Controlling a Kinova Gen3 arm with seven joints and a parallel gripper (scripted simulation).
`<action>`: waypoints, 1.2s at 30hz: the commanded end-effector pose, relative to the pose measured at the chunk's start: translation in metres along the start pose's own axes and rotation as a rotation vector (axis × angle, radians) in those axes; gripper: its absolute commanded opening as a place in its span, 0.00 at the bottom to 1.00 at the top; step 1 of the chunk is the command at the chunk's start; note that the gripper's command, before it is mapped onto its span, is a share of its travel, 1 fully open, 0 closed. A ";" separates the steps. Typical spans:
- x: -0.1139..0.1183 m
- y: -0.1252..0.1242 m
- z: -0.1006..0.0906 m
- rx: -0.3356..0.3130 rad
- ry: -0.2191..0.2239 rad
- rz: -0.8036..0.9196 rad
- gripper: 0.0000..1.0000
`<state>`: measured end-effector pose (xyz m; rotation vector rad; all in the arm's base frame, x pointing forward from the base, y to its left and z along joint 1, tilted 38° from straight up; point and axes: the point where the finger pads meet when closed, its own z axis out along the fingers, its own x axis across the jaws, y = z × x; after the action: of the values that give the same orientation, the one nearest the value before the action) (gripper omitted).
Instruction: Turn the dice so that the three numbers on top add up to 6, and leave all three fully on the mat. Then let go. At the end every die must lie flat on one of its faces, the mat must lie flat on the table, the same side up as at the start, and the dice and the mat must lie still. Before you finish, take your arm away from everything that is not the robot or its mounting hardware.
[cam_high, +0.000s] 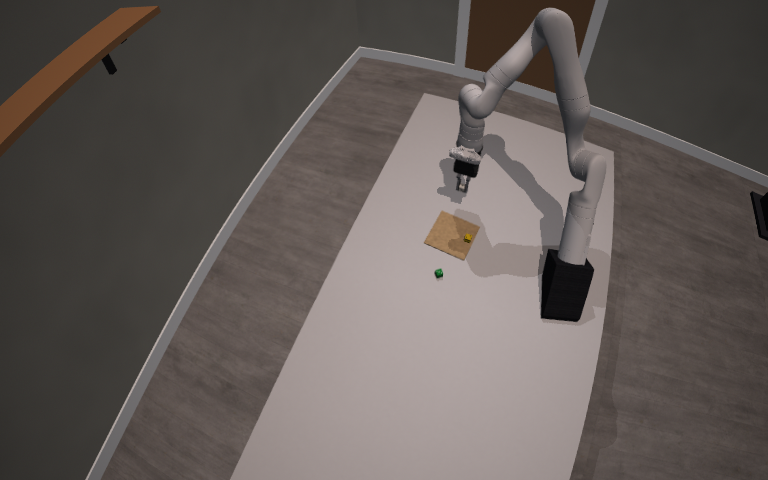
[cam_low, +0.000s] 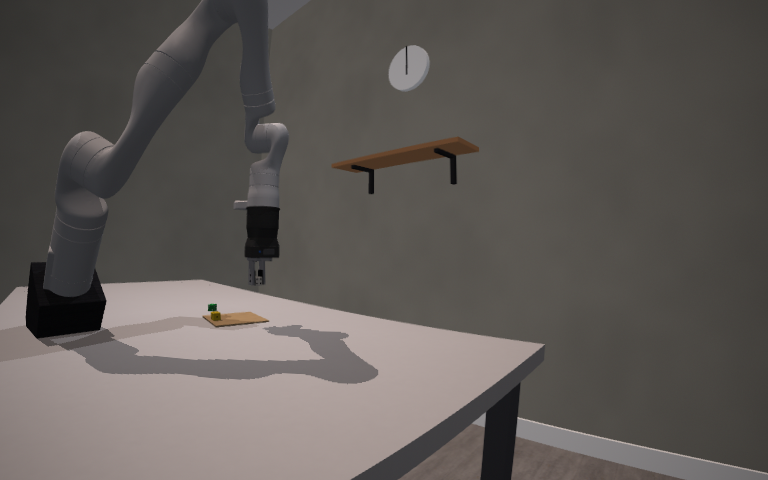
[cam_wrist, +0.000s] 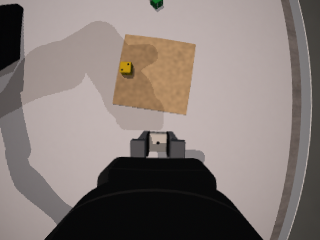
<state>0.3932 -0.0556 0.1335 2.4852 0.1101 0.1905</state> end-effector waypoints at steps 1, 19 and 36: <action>0.002 -0.003 -0.001 -0.004 0.004 0.037 0.40; 0.015 -0.012 -0.002 -0.002 0.005 0.449 0.40; 0.027 -0.017 -0.002 -0.001 0.006 0.900 0.40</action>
<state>0.4175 -0.0410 0.1293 2.3714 -0.9912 0.5428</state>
